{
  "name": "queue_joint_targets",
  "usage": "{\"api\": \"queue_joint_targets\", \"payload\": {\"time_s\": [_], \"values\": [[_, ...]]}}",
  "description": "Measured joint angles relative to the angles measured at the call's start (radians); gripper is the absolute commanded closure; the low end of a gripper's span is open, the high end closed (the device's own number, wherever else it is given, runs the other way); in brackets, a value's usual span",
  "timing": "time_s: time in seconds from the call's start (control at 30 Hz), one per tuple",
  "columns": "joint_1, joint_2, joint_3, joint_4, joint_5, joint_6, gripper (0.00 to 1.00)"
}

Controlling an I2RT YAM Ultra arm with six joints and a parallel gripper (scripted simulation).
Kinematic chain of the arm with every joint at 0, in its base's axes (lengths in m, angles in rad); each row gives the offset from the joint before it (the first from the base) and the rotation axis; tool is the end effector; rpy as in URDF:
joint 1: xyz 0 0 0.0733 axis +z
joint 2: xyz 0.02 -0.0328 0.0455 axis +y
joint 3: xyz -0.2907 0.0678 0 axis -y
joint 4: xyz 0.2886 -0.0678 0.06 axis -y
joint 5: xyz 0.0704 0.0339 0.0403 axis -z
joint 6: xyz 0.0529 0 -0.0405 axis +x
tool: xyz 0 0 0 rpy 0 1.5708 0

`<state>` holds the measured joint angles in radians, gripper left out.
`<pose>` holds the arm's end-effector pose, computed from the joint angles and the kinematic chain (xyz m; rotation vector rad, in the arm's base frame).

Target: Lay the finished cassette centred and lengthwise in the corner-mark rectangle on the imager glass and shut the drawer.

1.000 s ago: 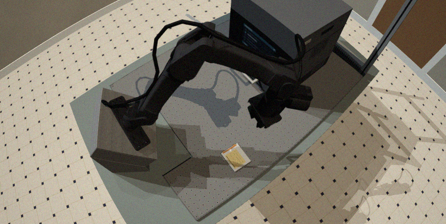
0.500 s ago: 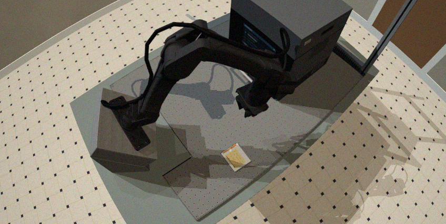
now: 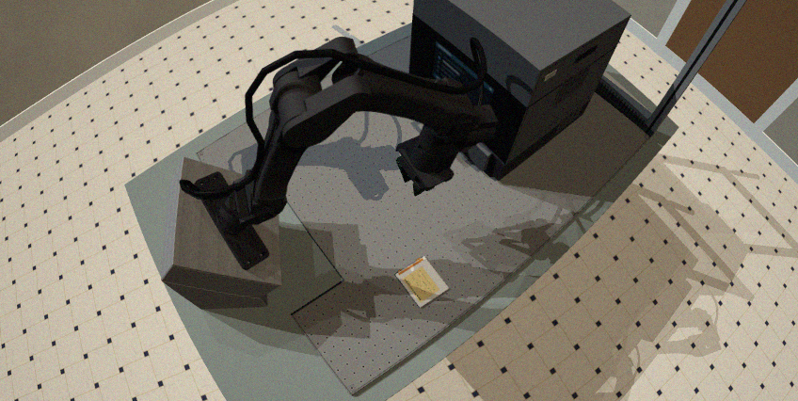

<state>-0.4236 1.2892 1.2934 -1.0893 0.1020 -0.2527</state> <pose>0.2579 -0.1210 0.3504 0.2640 2.6824 -0.3513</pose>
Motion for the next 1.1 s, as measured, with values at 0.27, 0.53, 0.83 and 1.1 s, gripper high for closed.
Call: {"api": "queue_joint_targets", "payload": {"time_s": [0.27, 0.53, 0.83, 1.1], "values": [[0.155, -0.056, -0.142, 0.069, 0.085, 0.103, 0.65], [0.277, -0.108, -0.251, 0.129, 0.165, 0.192, 0.65], [0.467, -0.174, -0.420, 0.213, 0.265, 0.316, 0.65], [0.604, -0.238, -0.546, 0.285, 0.354, 0.415, 0.65]]}}
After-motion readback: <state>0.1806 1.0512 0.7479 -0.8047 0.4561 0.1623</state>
